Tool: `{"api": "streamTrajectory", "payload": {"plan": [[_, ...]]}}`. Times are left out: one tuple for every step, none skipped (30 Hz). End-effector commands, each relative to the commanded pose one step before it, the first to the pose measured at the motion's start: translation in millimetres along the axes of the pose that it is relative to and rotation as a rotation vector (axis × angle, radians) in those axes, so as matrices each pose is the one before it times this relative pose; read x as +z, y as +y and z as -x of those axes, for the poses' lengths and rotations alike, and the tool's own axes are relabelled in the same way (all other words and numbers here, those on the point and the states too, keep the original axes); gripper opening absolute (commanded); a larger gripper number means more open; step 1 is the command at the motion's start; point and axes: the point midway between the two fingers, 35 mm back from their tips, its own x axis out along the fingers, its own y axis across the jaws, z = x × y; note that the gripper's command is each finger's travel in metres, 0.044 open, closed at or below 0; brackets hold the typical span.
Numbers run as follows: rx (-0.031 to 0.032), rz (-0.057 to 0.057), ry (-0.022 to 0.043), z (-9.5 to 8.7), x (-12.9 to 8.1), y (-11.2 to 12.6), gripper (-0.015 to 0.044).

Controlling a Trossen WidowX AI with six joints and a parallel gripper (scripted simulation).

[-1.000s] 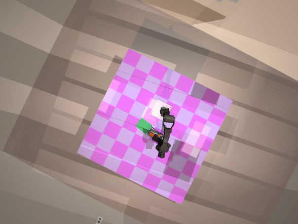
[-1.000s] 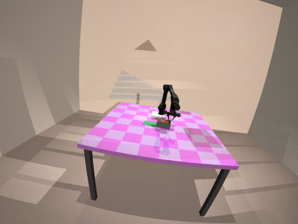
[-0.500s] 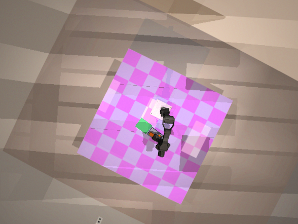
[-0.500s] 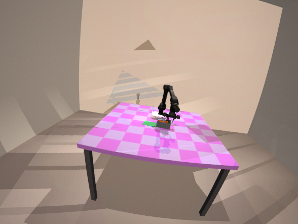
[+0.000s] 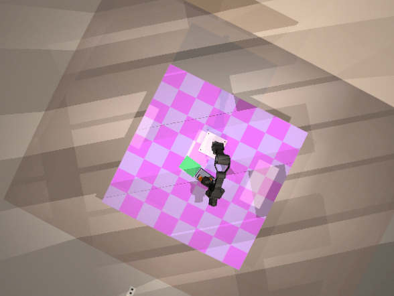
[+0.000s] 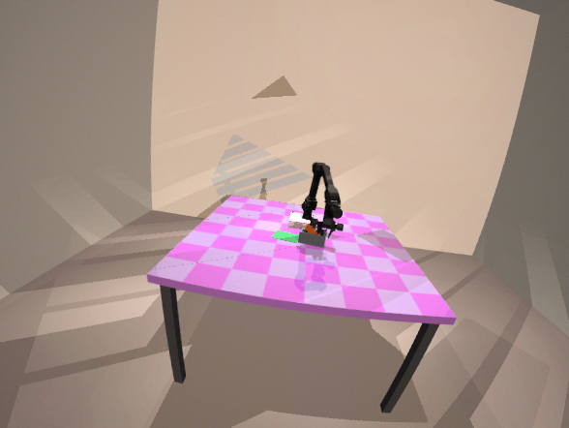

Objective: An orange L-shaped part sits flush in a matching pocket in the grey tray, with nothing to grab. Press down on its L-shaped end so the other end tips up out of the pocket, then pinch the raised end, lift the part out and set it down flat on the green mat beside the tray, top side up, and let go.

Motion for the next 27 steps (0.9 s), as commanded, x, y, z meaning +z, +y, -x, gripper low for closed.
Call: {"api": "streamTrajectory", "payload": {"plan": [[-0.01134,-0.0050,0.01002,-4.39,-2.19,-2.65,0.0180],[0.00000,0.0000,0.00000,0.00,0.00,0.00,0.0180],[0.00000,0.0000,0.00000,0.00,0.00,0.00,0.0180],[0.00000,0.0000,0.00000,0.00,0.00,0.00,0.0180],[0.00000,0.0000,0.00000,0.00,0.00,0.00,0.0180],[0.00000,0.0000,0.00000,0.00,0.00,0.00,0.0180],[0.00000,0.0000,0.00000,0.00,0.00,0.00,0.0180],[0.00000,0.0000,0.00000,0.00,0.00,0.00,0.0180],[0.00000,0.0000,0.00000,0.00,0.00,0.00,0.0180],[0.00000,0.0000,0.00000,0.00,0.00,0.00,0.0180],[0.00000,0.0000,0.00000,0.00,0.00,0.00,0.0180],[0.00000,0.0000,0.00000,0.00,0.00,0.00,0.0180],[0.00000,0.0000,0.00000,0.00,0.00,0.00,0.0180],[0.00000,0.0000,0.00000,0.00,0.00,0.00,0.0180],[0.00000,0.0000,0.00000,0.00,0.00,0.00,0.0180],[0.00000,0.0000,0.00000,0.00,0.00,0.00,0.0180],[0.00889,0.0049,-0.00564,1.54,1.36,2.20,0.0180],[0.00000,0.0000,0.00000,0.00,0.00,0.00,0.0180],[0.00000,0.0000,0.00000,0.00,0.00,0.00,0.0180],[0.00000,0.0000,0.00000,0.00,0.00,0.00,0.0180],[0.00000,0.0000,0.00000,0.00,0.00,0.00,0.0180],[0.00000,0.0000,0.00000,0.00,0.00,0.00,0.0180],[-0.00031,-0.0002,0.00024,0.49,-0.03,0.42,0.0180],[-0.00065,-0.0004,0.00051,1.04,-0.07,0.89,0.0180],[-0.00085,-0.0006,0.00066,1.36,-0.11,1.15,0.0180],[-0.00112,-0.0007,0.00085,1.78,-0.16,1.50,0.0180],[-0.00148,-0.0010,0.00109,2.34,-0.24,1.95,0.0180]]}}
